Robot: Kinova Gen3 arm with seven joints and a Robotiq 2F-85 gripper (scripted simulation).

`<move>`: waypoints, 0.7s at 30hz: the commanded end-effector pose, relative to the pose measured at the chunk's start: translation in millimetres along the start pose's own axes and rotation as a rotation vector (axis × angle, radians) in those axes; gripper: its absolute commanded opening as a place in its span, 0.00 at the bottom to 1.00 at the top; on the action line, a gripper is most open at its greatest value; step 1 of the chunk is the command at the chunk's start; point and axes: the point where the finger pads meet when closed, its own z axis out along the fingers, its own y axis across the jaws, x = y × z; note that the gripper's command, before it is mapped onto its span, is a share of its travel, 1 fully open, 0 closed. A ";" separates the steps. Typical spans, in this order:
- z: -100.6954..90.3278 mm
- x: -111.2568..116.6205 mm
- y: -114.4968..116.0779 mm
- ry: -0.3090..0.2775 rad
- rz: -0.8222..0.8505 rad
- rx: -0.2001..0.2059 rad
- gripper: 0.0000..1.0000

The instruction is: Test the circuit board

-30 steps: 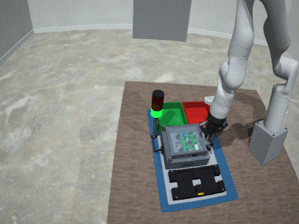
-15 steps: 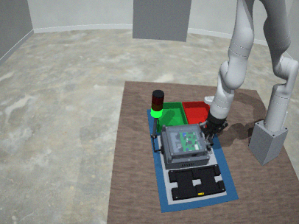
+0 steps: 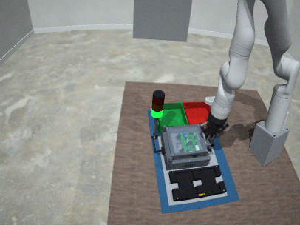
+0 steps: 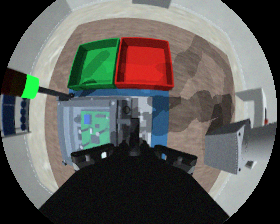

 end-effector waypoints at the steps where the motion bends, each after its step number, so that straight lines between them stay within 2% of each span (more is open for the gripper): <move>1: -0.4 -0.1 -0.4 0.000 0.000 0.001 0.00; 21: -7.2 0.0 -1.1 0.000 0.000 0.001 0.00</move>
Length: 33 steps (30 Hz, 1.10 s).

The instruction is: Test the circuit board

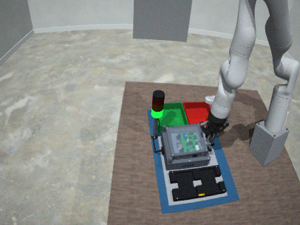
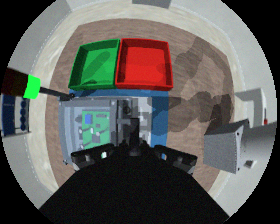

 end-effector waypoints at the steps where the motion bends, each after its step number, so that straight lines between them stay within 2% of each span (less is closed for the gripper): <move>1: -2.8 0.0 -0.8 -0.001 0.000 0.004 0.00; 19: -18.9 0.0 -3.0 -0.001 0.000 0.004 0.00; 33: -42.8 -0.1 -8.7 -0.001 0.001 0.004 0.00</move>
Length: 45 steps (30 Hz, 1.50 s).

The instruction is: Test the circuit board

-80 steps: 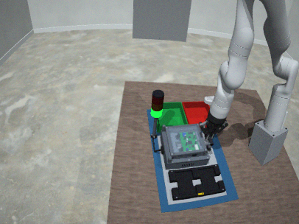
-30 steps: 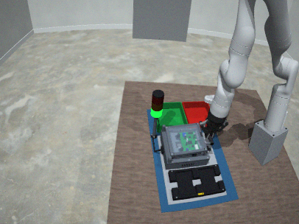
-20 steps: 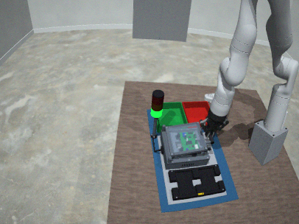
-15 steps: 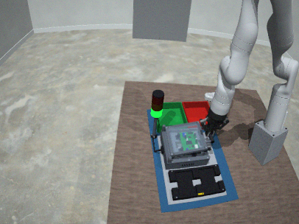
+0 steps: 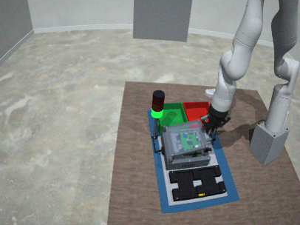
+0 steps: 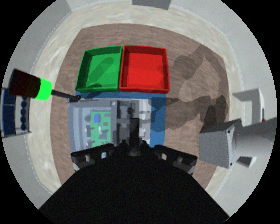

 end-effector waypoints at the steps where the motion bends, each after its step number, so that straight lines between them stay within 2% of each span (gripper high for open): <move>1: -10.5 -0.2 -4.0 -0.003 0.000 0.014 0.00; 3: -10.5 -0.2 -4.0 -0.003 0.000 0.014 0.00; 18: -47.3 -0.1 -20.4 -0.004 0.000 0.014 0.00; 21: -50.1 -0.1 -21.9 -0.003 0.000 0.014 0.00; 35: -88.7 0.0 -53.6 -0.004 0.000 0.014 0.00; 37: -88.7 0.0 -53.6 -0.004 0.000 0.014 0.00; 45: -109.0 0.1 -79.8 -0.003 0.000 0.014 0.00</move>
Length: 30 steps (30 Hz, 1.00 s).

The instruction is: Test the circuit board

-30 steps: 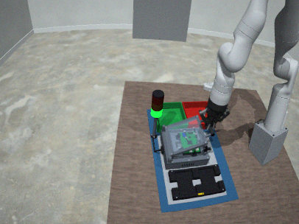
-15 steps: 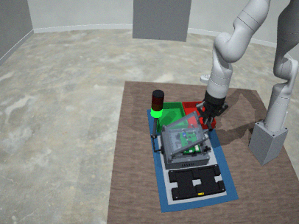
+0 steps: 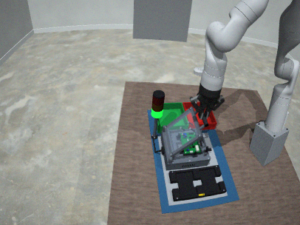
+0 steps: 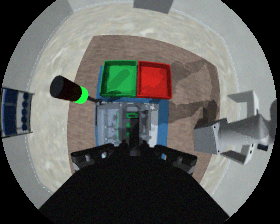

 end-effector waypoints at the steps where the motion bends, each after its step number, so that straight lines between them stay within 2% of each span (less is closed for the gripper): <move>1: -15.1 0.0 -26.0 -0.009 0.003 0.044 0.00; 17: -37.5 0.4 -74.3 -0.009 0.003 0.044 0.00; 30: -43.9 0.5 -105.9 -0.009 0.003 0.044 0.00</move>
